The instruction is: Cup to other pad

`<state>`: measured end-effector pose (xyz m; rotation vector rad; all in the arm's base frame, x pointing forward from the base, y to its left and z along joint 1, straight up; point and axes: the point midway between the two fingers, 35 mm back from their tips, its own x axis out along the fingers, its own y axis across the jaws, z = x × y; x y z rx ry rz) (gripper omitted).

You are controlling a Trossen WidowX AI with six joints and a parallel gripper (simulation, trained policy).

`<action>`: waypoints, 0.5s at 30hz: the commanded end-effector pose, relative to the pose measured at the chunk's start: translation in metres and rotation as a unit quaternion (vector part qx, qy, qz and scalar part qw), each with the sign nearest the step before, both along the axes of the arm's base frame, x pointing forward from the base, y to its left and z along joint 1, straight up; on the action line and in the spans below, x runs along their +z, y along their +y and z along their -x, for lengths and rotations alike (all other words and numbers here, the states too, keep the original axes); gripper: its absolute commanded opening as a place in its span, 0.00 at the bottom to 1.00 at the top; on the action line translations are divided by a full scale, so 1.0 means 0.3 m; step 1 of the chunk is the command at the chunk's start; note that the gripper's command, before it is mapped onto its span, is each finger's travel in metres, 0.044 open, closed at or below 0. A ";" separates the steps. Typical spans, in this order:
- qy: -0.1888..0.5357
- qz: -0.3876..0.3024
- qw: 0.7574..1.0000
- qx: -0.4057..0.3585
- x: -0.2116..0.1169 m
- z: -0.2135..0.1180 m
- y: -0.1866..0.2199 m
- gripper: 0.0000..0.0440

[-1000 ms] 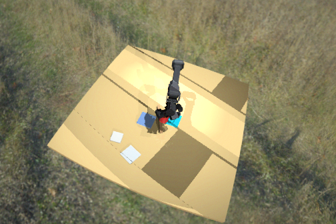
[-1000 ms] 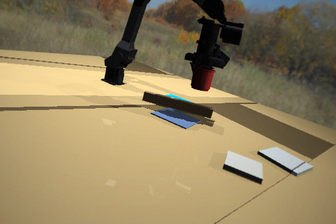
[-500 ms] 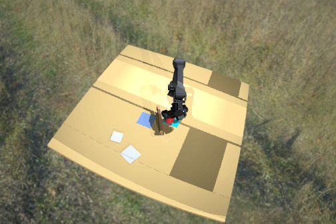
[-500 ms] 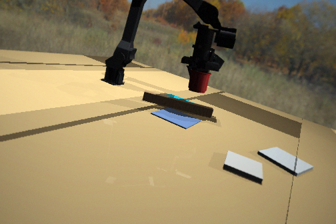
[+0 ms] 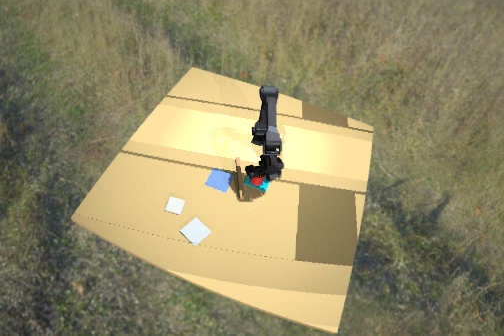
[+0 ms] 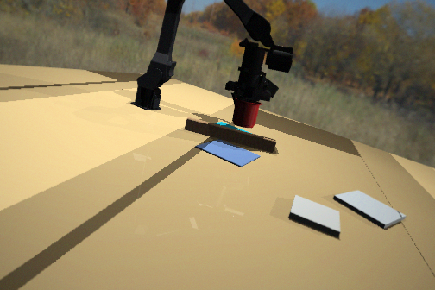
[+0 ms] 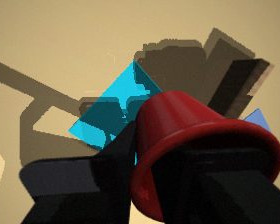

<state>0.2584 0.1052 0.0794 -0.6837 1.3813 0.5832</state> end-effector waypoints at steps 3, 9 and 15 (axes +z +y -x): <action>-0.004 0.003 1.000 -0.009 -0.042 0.036 -0.003 0.00; -0.007 0.003 1.000 -0.015 -0.075 0.057 -0.008 0.05; -0.022 -0.008 0.999 -0.023 -0.073 0.049 -0.008 0.14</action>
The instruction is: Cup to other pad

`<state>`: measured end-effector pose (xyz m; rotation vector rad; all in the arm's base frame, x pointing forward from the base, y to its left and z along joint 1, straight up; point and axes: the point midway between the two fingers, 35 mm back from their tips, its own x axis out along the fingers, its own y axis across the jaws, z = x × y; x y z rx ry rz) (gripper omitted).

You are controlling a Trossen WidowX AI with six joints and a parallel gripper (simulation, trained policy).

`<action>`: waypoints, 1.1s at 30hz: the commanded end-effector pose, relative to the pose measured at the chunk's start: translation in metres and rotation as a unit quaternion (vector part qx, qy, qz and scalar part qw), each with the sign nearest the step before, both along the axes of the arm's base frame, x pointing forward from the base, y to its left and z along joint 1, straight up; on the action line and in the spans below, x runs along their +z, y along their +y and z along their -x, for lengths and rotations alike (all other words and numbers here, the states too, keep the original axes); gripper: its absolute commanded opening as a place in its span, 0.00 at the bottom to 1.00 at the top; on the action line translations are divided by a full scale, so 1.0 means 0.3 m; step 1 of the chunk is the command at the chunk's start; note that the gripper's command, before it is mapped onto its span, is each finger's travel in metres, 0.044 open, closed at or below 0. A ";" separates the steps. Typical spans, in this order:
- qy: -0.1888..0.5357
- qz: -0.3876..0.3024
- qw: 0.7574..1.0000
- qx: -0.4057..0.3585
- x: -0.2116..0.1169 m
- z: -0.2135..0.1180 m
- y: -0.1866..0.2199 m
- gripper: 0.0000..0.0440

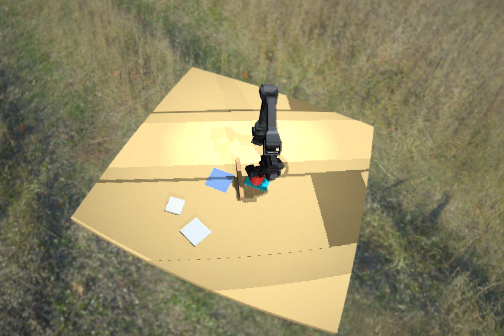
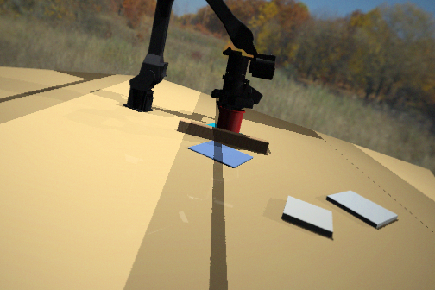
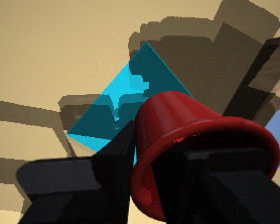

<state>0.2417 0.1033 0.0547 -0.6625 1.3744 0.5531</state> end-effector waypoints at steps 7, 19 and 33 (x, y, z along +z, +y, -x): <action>-0.041 -0.032 0.999 -0.012 0.050 -0.024 0.005 0.28; -0.064 -0.064 0.996 -0.008 0.097 0.000 0.003 0.40; -0.101 -0.097 0.990 -0.009 0.175 0.016 -0.001 0.60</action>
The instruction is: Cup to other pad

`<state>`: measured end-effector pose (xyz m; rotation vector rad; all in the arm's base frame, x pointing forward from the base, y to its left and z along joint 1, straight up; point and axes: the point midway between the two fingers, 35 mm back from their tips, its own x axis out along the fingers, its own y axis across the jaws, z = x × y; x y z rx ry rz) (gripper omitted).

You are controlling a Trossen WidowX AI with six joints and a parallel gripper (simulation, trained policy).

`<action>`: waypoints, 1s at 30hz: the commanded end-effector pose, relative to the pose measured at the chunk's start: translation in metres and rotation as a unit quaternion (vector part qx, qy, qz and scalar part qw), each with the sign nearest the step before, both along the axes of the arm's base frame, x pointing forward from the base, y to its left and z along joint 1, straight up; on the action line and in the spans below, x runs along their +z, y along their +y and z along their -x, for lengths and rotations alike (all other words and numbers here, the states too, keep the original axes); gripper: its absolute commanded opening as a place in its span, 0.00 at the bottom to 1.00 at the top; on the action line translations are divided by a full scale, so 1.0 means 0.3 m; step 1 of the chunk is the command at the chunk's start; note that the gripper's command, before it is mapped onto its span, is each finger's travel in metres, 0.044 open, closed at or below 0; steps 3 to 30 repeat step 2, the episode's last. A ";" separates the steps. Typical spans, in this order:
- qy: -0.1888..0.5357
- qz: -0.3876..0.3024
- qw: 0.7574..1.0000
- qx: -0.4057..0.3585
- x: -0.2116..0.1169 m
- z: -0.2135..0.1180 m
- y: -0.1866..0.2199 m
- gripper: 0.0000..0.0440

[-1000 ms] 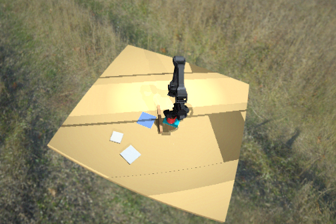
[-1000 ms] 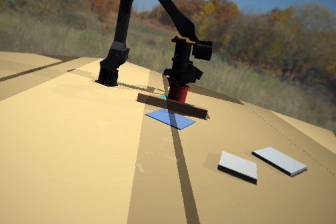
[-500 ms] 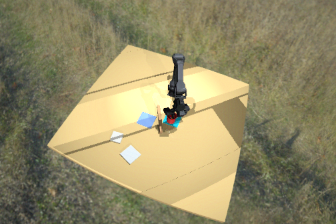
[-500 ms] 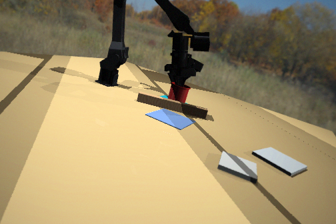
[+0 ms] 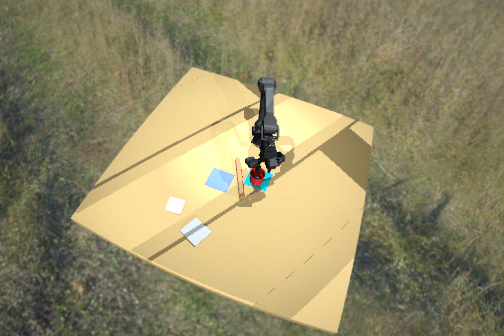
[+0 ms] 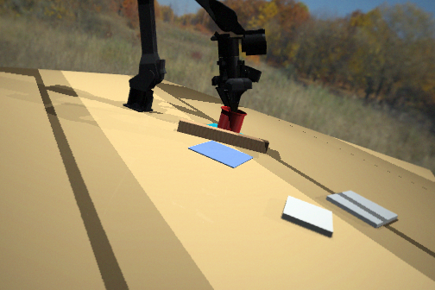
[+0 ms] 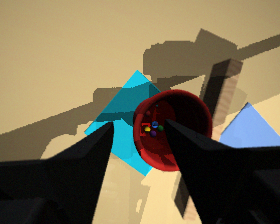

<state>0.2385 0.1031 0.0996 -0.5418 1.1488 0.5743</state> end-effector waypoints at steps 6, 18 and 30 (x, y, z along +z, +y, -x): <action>-0.018 -0.014 1.000 0.001 0.040 0.006 -0.002 0.62; -0.018 -0.014 1.000 0.001 0.040 0.006 -0.002 0.62; -0.018 -0.014 1.000 0.001 0.040 0.006 -0.002 0.62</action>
